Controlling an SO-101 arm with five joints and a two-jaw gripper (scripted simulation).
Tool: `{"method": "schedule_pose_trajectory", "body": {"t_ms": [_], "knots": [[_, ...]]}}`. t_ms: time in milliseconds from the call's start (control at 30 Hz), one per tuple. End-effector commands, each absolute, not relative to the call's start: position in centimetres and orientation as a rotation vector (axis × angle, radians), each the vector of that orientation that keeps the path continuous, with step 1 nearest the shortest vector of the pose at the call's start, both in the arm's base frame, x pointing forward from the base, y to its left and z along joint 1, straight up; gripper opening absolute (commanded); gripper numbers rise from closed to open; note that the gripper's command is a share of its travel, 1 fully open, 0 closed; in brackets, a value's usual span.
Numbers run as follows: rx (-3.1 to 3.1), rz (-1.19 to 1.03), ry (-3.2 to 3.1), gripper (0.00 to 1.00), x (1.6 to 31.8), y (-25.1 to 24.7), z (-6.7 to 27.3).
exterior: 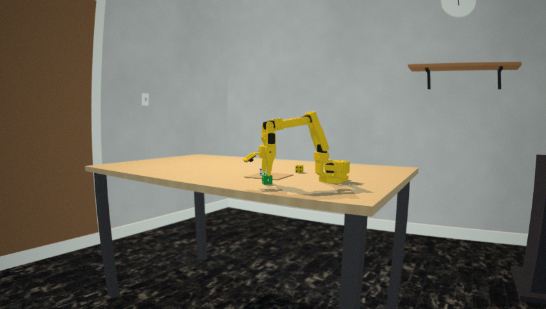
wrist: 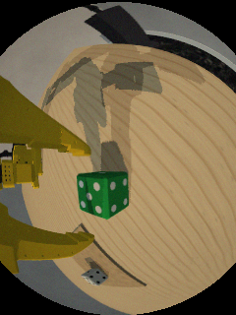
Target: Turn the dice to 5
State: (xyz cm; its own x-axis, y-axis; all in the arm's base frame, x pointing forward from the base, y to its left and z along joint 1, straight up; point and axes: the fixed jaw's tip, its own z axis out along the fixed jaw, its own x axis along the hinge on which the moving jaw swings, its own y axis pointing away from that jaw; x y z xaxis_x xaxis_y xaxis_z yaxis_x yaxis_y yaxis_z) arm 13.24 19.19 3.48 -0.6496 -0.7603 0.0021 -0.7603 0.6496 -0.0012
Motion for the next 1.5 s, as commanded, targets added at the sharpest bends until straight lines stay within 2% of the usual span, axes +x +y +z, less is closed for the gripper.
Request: {"method": "schedule_pose_trajectory", "body": {"t_ms": [0,900,1467], "knots": [[1.323,-0.025,-2.881,0.35,13.3,19.6,3.3],[1.323,-0.025,-2.881,0.35,13.3,19.6,2.1],[1.323,-0.024,-2.881,0.27,13.7,19.3,2.1]]}}
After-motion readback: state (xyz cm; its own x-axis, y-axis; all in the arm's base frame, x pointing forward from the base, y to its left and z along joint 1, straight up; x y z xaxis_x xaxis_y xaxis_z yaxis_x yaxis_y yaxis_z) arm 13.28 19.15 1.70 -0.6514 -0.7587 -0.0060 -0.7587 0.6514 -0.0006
